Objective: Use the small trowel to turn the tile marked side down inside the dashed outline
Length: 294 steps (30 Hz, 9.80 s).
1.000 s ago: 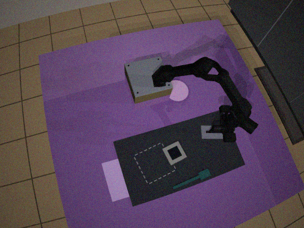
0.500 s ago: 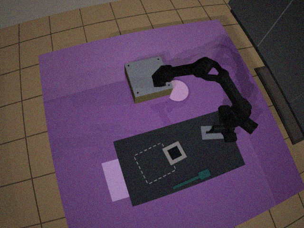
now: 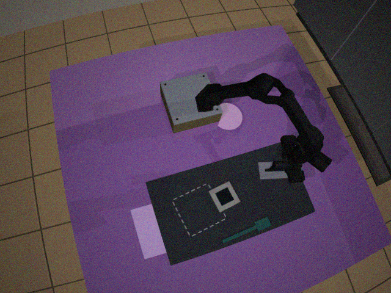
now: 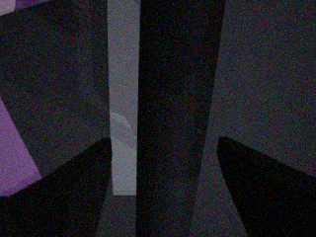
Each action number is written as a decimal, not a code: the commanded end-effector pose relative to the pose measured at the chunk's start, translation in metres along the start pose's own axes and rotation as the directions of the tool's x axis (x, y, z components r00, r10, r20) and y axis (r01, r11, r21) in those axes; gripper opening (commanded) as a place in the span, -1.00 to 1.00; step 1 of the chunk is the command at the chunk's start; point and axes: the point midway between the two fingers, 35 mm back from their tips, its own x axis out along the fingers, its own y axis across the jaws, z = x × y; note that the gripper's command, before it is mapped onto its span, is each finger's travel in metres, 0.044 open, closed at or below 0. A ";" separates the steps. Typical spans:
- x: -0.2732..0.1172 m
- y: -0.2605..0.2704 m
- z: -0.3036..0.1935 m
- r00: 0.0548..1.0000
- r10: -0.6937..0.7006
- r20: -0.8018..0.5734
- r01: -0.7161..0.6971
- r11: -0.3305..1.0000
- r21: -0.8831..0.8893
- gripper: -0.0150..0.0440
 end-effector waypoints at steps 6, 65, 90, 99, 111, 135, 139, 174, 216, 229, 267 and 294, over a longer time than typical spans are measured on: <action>-0.044 0.002 -0.002 1.000 -0.002 0.002 0.002 1.000 -0.026 0.42; -0.045 0.000 0.005 1.000 -0.002 0.002 -0.003 -0.297 0.955 0.42; -0.045 -0.001 0.008 1.000 -0.002 0.002 -0.003 -0.921 0.388 0.42; -0.045 -0.001 0.009 1.000 -0.002 0.002 -0.002 -0.996 0.085 0.42; -0.040 -0.001 0.010 1.000 -0.002 0.002 -0.002 -0.999 -0.036 0.42; -0.002 -0.001 0.010 1.000 -0.002 0.002 -0.002 -0.999 -0.036 0.42; 0.001 -0.001 0.010 1.000 -0.002 0.002 -0.002 -0.999 -0.036 0.33; 0.001 -0.001 0.010 1.000 -0.002 0.002 -0.002 -0.984 0.177 -0.05; -0.045 0.001 0.007 1.000 -0.002 0.002 -0.002 -0.926 0.377 0.42; -0.053 0.001 0.010 0.999 -0.031 0.015 -0.035 -0.893 0.450 0.53; -0.029 0.007 0.021 0.920 -0.372 0.119 -0.066 0.150 0.986 0.53; -0.019 0.023 0.014 0.806 -0.553 0.212 0.353 0.736 0.578 0.53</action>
